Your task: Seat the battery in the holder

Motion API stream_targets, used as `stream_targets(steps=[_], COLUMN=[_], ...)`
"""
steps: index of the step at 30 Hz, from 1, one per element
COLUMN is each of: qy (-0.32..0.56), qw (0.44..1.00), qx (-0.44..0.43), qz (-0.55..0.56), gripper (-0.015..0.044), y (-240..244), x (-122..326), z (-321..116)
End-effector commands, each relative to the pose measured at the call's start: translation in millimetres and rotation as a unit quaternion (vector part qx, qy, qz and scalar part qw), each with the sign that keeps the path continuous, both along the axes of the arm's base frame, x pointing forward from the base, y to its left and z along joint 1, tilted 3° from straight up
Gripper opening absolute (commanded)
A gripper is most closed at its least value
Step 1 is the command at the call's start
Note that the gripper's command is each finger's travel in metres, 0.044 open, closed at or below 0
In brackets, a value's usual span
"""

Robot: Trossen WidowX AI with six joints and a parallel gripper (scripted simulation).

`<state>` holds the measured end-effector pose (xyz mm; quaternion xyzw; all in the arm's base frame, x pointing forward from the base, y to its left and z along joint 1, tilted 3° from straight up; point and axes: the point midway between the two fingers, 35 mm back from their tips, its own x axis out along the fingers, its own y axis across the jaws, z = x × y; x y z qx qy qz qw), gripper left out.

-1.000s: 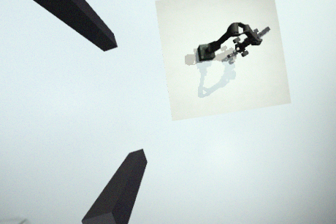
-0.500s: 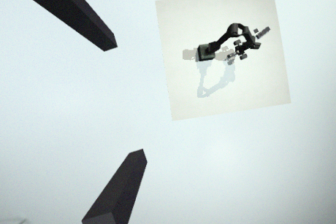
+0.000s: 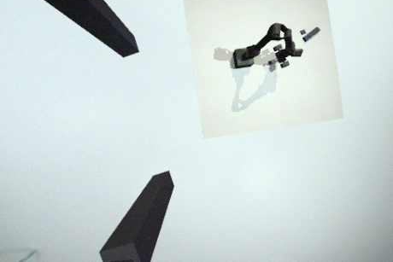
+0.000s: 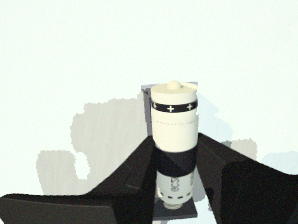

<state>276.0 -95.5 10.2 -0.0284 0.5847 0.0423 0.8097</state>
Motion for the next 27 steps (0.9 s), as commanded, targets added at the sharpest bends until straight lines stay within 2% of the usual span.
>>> stream_targets(steps=[1, 27], qy=[-0.011, -0.104], qw=[1.000, 0.995], qx=[0.000, 0.014], qz=[0.003, 0.003], gripper=[0.0077, 0.0077], y=[0, -2], x=[1, -5], z=[1, -15])
